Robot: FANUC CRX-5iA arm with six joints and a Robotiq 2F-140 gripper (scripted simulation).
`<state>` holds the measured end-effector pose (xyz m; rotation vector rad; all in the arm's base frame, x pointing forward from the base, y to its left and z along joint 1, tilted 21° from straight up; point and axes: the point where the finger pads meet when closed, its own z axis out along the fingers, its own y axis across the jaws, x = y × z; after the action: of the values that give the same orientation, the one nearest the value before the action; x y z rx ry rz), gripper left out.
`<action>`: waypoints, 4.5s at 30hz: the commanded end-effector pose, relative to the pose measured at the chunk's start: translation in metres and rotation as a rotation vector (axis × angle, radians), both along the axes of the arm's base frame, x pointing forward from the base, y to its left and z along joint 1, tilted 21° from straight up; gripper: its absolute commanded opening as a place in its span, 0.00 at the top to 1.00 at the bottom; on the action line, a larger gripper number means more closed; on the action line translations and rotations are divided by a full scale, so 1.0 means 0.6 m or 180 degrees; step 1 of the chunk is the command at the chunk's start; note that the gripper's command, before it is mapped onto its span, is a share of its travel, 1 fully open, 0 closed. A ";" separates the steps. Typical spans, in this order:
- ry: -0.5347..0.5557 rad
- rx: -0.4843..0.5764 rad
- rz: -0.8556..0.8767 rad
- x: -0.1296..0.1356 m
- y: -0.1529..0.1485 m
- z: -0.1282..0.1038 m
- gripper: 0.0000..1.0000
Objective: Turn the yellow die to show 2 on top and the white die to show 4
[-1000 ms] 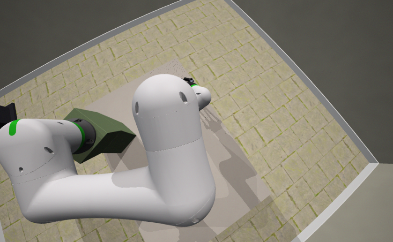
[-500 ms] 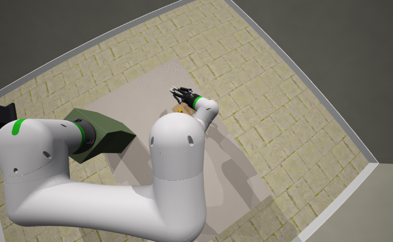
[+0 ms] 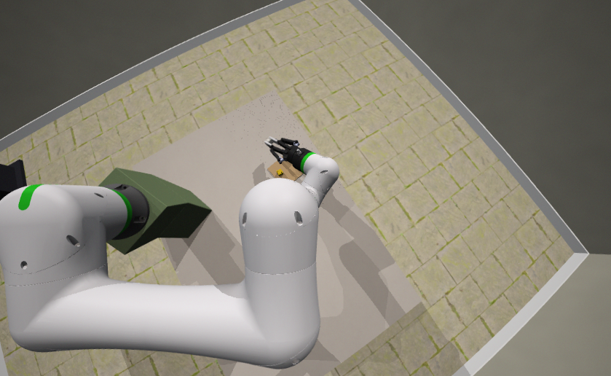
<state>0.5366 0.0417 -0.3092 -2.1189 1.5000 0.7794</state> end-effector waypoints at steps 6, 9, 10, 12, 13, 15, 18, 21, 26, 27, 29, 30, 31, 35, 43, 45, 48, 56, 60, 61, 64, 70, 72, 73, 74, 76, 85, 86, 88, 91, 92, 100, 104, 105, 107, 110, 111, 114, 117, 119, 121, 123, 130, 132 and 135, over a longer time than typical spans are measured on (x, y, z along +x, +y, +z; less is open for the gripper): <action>0.0000 0.0001 0.0001 0.007 -0.014 -0.040 0.87; 0.0000 0.0001 0.0001 0.009 -0.019 -0.054 0.87; 0.0000 0.0001 0.0001 0.009 -0.020 -0.058 0.87; 0.0000 0.0001 0.0001 0.010 -0.023 -0.065 0.87; 0.0000 0.0001 0.0001 0.011 -0.023 -0.067 0.87; 0.0000 0.0001 0.0001 0.011 -0.024 -0.069 0.87; 0.0000 0.0001 0.0001 0.012 -0.025 -0.072 0.87; 0.0000 0.0001 0.0001 0.012 -0.026 -0.073 0.87; 0.0000 0.0001 0.0001 0.012 -0.026 -0.073 0.87; 0.0000 0.0001 0.0001 0.012 -0.026 -0.073 0.87; 0.0000 0.0001 0.0001 0.012 -0.026 -0.073 0.87; 0.0000 0.0001 0.0001 0.012 -0.026 -0.073 0.87; 0.0000 0.0001 0.0001 0.012 -0.026 -0.073 0.87; 0.0000 0.0001 0.0001 0.012 -0.026 -0.073 0.87; 0.0000 0.0001 0.0001 0.012 -0.026 -0.073 0.87; 0.0000 0.0001 0.0001 0.012 -0.026 -0.073 0.87; 0.0000 0.0001 0.0001 0.012 -0.026 -0.073 0.87; 0.0000 0.0001 0.0001 0.012 -0.026 -0.073 0.87; 0.0000 0.0001 0.0001 0.012 -0.026 -0.073 0.87; 0.0000 0.0001 0.0001 0.012 -0.026 -0.074 0.87; 0.0000 0.0001 0.0001 0.012 -0.026 -0.075 0.87; 0.0000 0.0001 0.0001 0.013 -0.028 -0.079 0.87; 0.0000 0.0001 0.0001 0.013 -0.028 -0.081 0.87; 0.0000 0.0001 0.0001 0.013 -0.029 -0.082 0.87; 0.0000 0.0001 0.0001 0.013 -0.029 -0.083 0.87; 0.0000 0.0001 0.0001 0.014 -0.030 -0.086 0.87; 0.0000 0.0001 0.0001 0.014 -0.032 -0.091 0.87; 0.0000 0.0001 0.0001 0.014 -0.032 -0.091 0.87; 0.0000 0.0001 0.0001 0.014 -0.032 -0.091 0.87; 0.0000 0.0001 0.0001 0.014 -0.032 -0.091 0.87; 0.0000 0.0001 0.0001 0.014 -0.032 -0.091 0.87; 0.0000 0.0001 0.0001 0.014 -0.032 -0.091 0.87; 0.0000 0.0001 0.0001 0.014 -0.032 -0.091 0.87; 0.0000 0.0001 0.0001 0.014 -0.032 -0.091 0.87; 0.0000 0.0001 0.0001 0.014 -0.032 -0.091 0.87; 0.0000 0.0001 0.0001 0.014 -0.032 -0.091 0.87; 0.0000 0.0001 0.0001 0.014 -0.032 -0.091 0.87; 0.0000 0.0001 0.0001 0.014 -0.032 -0.091 0.87; 0.0000 0.0001 0.0001 0.014 -0.032 -0.091 0.87; 0.0000 0.0001 0.0001 0.014 -0.032 -0.091 0.87; 0.0000 0.0001 0.0001 0.014 -0.032 -0.091 0.87; 0.0000 0.0001 0.0001 0.014 -0.032 -0.091 0.87; 0.0000 0.0001 0.0001 0.014 -0.032 -0.091 0.83; 0.0000 0.0001 0.0001 0.014 -0.032 -0.091 0.80; 0.0000 0.0001 0.0001 0.014 -0.032 -0.091 0.80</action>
<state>0.5451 0.0224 -0.3642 -2.1189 1.5000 0.7801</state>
